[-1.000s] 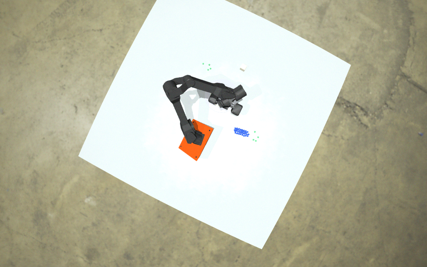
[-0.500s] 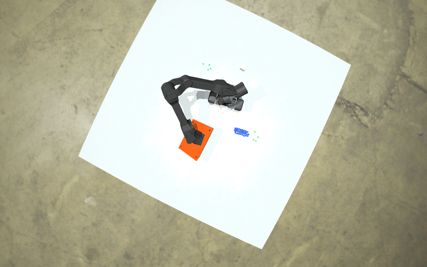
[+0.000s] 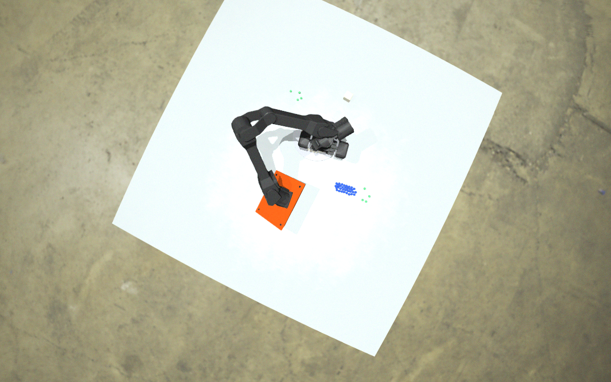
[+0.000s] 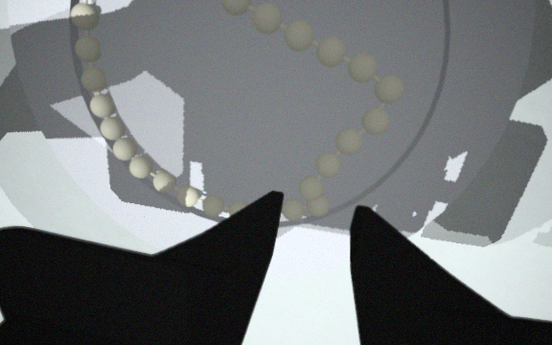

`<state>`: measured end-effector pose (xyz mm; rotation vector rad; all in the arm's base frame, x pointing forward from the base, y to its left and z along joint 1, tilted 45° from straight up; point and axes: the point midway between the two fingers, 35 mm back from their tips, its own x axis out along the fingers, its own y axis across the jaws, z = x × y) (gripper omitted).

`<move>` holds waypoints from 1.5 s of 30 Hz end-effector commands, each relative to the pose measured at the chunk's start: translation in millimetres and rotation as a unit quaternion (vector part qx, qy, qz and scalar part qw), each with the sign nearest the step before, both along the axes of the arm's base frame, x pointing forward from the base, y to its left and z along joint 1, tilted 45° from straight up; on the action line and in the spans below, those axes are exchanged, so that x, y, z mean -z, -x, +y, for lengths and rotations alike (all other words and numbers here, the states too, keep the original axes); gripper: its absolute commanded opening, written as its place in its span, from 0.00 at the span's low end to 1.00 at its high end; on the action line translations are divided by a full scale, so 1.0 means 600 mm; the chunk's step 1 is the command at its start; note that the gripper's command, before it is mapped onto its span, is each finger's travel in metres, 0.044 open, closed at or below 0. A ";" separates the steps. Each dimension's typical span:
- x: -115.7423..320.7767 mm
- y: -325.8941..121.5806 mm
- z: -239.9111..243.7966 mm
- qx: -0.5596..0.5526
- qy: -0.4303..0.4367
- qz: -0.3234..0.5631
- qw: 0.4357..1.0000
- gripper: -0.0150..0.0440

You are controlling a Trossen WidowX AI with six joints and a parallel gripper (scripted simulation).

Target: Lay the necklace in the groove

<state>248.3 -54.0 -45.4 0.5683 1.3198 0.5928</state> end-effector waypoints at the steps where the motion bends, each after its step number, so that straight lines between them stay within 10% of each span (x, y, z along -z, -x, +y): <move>1: 0.009 0.000 0.011 0.000 -0.003 0.001 1.000 0.46; 14: 0.026 -0.003 0.030 -0.001 -0.004 0.001 1.000 0.46; 19: 0.023 -0.003 0.026 -0.003 -0.002 0.001 1.000 0.25; 45: 0.021 -0.002 0.024 -0.002 -0.003 0.001 1.000 0.25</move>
